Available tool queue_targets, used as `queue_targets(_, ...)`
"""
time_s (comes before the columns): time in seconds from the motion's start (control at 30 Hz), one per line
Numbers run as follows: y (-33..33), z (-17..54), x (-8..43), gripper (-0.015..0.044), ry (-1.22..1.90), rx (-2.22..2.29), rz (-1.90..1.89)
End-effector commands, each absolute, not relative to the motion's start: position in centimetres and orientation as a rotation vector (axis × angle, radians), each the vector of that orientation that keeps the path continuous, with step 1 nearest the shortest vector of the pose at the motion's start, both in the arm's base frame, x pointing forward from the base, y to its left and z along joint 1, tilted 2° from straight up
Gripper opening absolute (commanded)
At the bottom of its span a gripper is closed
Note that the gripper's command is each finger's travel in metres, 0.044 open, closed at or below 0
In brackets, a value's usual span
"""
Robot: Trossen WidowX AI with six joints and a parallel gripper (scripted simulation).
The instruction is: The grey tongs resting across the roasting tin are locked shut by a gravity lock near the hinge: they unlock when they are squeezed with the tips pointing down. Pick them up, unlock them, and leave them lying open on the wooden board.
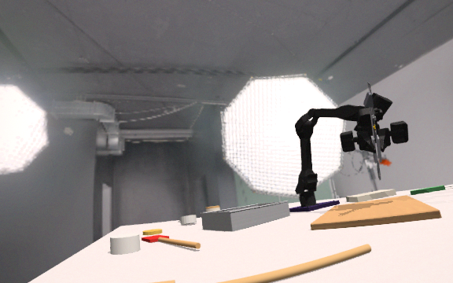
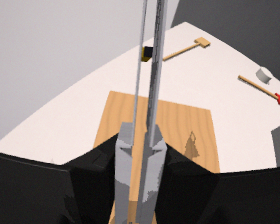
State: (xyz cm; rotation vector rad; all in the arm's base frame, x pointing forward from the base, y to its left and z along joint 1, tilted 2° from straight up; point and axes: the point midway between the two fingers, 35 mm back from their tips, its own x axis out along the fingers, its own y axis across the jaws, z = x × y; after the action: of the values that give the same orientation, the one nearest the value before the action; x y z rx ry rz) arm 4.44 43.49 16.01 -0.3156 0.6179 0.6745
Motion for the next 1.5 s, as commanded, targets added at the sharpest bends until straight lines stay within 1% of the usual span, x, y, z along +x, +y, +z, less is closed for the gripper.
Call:
queue_targets(0.0, 42.9, 16.8, 4.3, -0.015, 0.544, -0.269, 0.677)
queue_targets(0.57, 39.7, 17.4, 3.6, -0.015, 0.343, -0.123, 0.65)
queue_targets(1.47, 39.6, 17.4, 3.6, -0.015, 0.341, -0.121, 0.649)
